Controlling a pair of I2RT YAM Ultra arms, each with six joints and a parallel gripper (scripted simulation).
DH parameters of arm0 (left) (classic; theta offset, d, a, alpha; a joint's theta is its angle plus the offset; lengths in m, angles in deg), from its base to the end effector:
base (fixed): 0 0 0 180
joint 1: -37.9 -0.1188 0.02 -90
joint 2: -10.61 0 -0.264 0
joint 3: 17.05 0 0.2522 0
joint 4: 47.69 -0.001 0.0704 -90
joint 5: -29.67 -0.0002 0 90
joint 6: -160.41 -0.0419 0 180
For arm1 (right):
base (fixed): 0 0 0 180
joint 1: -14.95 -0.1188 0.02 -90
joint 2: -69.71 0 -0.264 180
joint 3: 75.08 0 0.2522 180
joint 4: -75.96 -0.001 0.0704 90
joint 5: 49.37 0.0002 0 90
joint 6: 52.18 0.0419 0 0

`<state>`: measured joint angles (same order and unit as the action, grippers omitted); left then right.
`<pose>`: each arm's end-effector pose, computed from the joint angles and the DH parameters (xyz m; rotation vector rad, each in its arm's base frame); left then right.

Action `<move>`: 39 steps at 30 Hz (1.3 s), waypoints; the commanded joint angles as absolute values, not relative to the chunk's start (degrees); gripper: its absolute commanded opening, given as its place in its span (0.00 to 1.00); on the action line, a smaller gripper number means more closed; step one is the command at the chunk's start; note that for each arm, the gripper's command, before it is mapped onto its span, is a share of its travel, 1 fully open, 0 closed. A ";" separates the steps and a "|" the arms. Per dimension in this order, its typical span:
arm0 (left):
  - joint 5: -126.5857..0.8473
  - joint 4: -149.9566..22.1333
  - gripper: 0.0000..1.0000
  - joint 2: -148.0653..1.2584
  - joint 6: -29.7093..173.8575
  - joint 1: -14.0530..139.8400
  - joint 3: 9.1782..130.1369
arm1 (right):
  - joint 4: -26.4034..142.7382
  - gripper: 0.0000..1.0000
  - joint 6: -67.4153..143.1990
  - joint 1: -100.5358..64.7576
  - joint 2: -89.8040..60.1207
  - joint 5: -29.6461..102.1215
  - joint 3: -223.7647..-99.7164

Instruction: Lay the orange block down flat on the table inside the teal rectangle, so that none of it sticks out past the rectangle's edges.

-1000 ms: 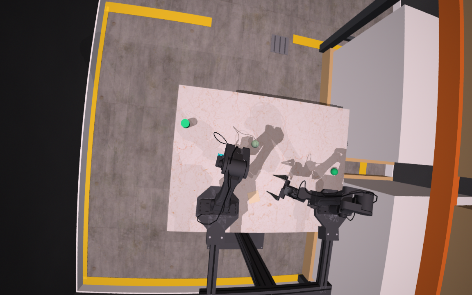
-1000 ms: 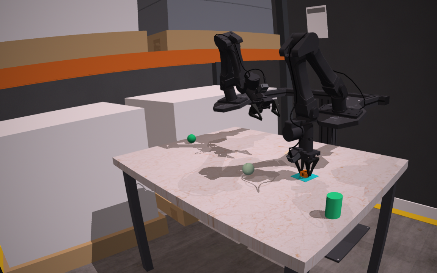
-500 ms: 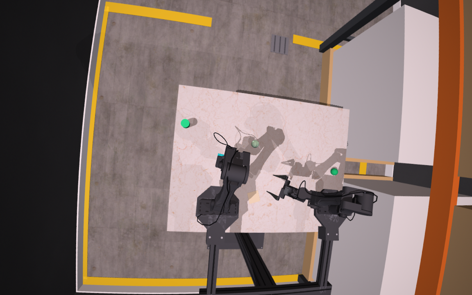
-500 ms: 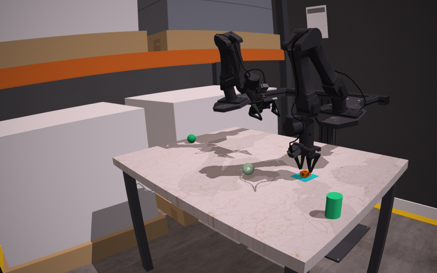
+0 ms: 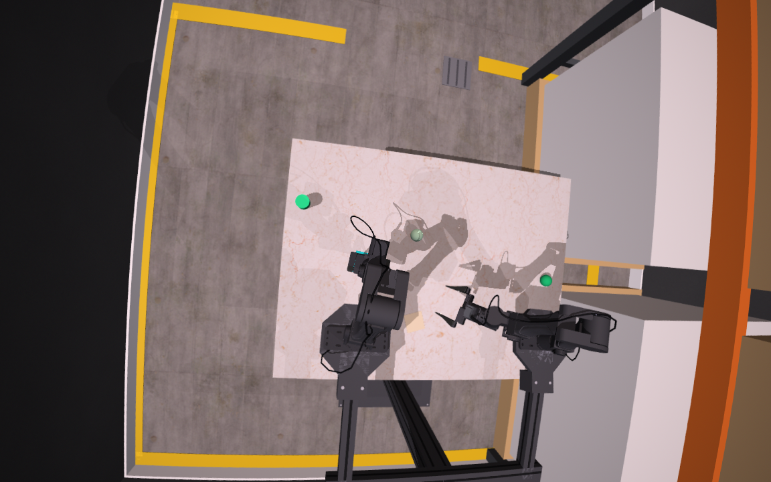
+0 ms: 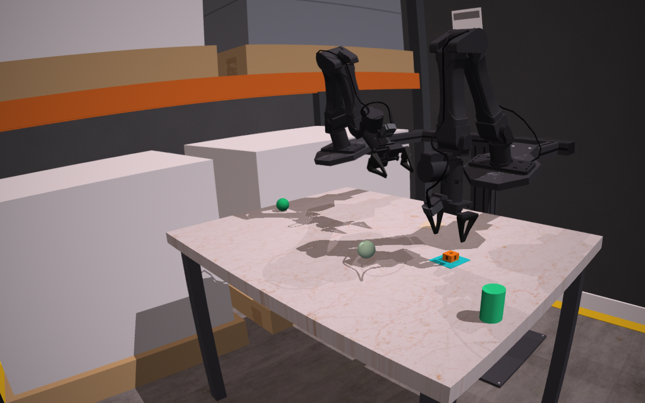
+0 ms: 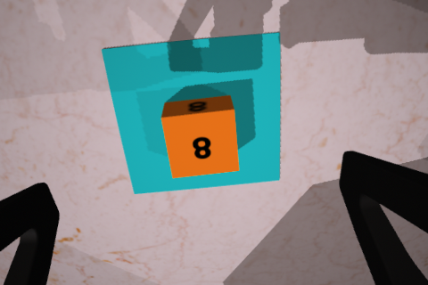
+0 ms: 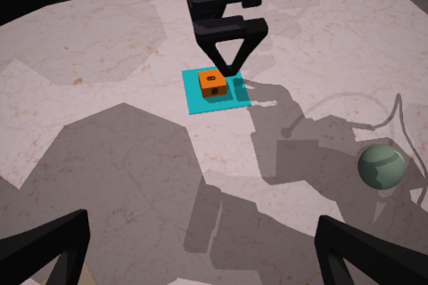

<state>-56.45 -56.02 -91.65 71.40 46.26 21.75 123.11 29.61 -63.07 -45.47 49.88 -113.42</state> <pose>0.2218 -0.0287 0.0445 0.1659 2.8140 0.0583 0.0651 0.2793 0.0566 -1.3830 1.6236 0.5669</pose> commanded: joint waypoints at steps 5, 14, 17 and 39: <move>-54.56 -60.45 1.00 -90.50 75.42 47.10 22.22 | 123.51 1.00 29.49 -63.24 -44.97 49.63 -114.01; -43.47 -59.65 1.00 -85.48 101.13 54.44 17.54 | 123.51 1.00 29.49 -63.24 -44.97 49.63 -114.01; -39.82 -59.76 1.00 -83.61 108.82 57.77 16.27 | 123.51 1.00 29.49 -63.24 -44.97 49.63 -114.01; -20.79 -61.91 1.00 -76.56 149.94 76.64 10.72 | 123.51 1.00 29.49 -63.24 -44.97 49.63 -114.01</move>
